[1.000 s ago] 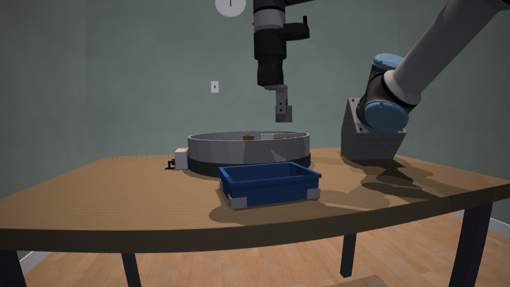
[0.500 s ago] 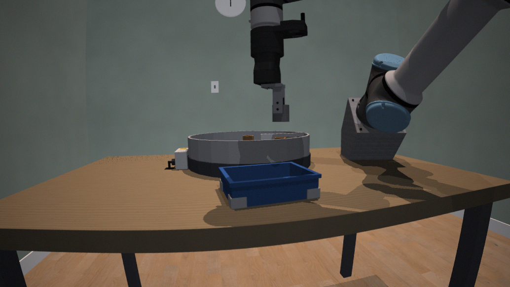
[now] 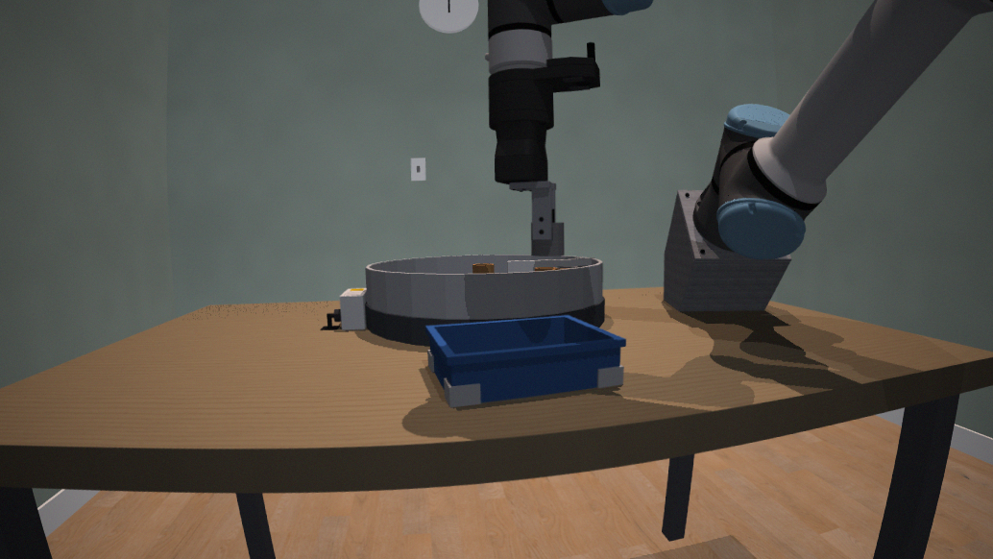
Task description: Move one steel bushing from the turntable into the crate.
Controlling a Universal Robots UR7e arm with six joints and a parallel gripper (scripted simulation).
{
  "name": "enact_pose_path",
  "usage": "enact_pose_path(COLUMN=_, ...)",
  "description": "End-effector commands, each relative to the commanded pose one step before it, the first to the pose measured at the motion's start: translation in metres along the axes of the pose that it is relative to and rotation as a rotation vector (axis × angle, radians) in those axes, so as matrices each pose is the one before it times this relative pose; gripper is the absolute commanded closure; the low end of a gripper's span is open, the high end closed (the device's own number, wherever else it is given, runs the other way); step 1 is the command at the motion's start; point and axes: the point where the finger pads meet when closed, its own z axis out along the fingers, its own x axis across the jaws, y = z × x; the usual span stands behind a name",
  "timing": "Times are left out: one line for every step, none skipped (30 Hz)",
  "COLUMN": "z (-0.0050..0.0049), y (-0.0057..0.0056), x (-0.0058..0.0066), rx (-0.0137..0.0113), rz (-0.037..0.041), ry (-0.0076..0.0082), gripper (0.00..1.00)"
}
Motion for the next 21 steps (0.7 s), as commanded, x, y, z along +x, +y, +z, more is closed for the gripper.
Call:
enact_pose_path(z=0.014062, y=-0.00028, x=0.00005, rx=0.00145, rz=0.00042, ry=0.00038, gripper=1.00)
enact_pose_path(z=0.004844, y=0.00002, x=0.00007, rx=0.00011, rz=0.00010, ry=0.00002, gripper=1.00)
enact_pose_path(z=0.004844, y=0.00002, x=0.00007, rx=0.00011, rz=0.00010, ry=0.00002, gripper=1.00)
enact_pose_path(z=0.000000, y=0.00000, x=0.00000, rx=0.00000, rz=0.00000, ry=0.00000, gripper=1.00)
enact_pose_path(z=0.000000, y=0.00000, x=0.00000, rx=0.00000, rz=0.00000, ry=0.00000, gripper=1.00)
enact_pose_path(z=0.000000, y=0.00000, x=0.00000, rx=0.00000, rz=0.00000, ry=0.00000, gripper=1.00)
enact_pose_path(z=0.000000, y=0.00000, x=0.00000, rx=0.00000, rz=0.00000, ry=0.00000, gripper=1.00)
enact_pose_path(z=0.000000, y=0.00000, x=0.00000, rx=0.00000, rz=0.00000, ry=0.00000, gripper=1.00)
enact_pose_path(z=0.000000, y=0.00000, x=0.00000, rx=0.00000, rz=0.00000, ry=0.00000, gripper=1.00)
enact_pose_path(z=0.000000, y=0.00000, x=0.00000, rx=0.00000, rz=0.00000, ry=0.00000, gripper=1.00)
enact_pose_path(z=0.000000, y=0.00000, x=0.00000, rx=0.00000, rz=0.00000, ry=0.00000, gripper=1.00)
enact_pose_path(z=0.000000, y=0.00000, x=0.00000, rx=0.00000, rz=0.00000, ry=0.00000, gripper=1.00)
enact_pose_path(z=0.000000, y=0.00000, x=0.00000, rx=0.00000, rz=0.00000, ry=0.00000, gripper=1.00)
enact_pose_path(z=0.000000, y=0.00000, x=0.00000, rx=0.00000, rz=0.00000, ry=0.00000, gripper=1.00)
enact_pose_path(z=0.000000, y=0.00000, x=0.00000, rx=0.00000, rz=0.00000, ry=0.00000, gripper=1.00)
enact_pose_path(z=0.002359, y=-0.00028, x=-0.00012, rx=-0.00090, rz=-0.00137, ry=-0.00022, gripper=1.00)
enact_pose_path(z=0.004844, y=0.00002, x=0.00007, rx=0.00011, rz=0.00010, ry=0.00002, gripper=1.00)
enact_pose_path(z=0.004844, y=0.00002, x=0.00007, rx=0.00011, rz=0.00010, ry=0.00002, gripper=1.00)
enact_pose_path(z=0.004844, y=0.00002, x=0.00007, rx=0.00011, rz=0.00010, ry=0.00002, gripper=1.00)
enact_pose_path(z=0.004844, y=0.00002, x=0.00007, rx=0.00011, rz=0.00010, ry=0.00002, gripper=1.00)
enact_pose_path(z=0.000000, y=0.00000, x=0.00000, rx=0.00000, rz=0.00000, ry=0.00000, gripper=1.00)
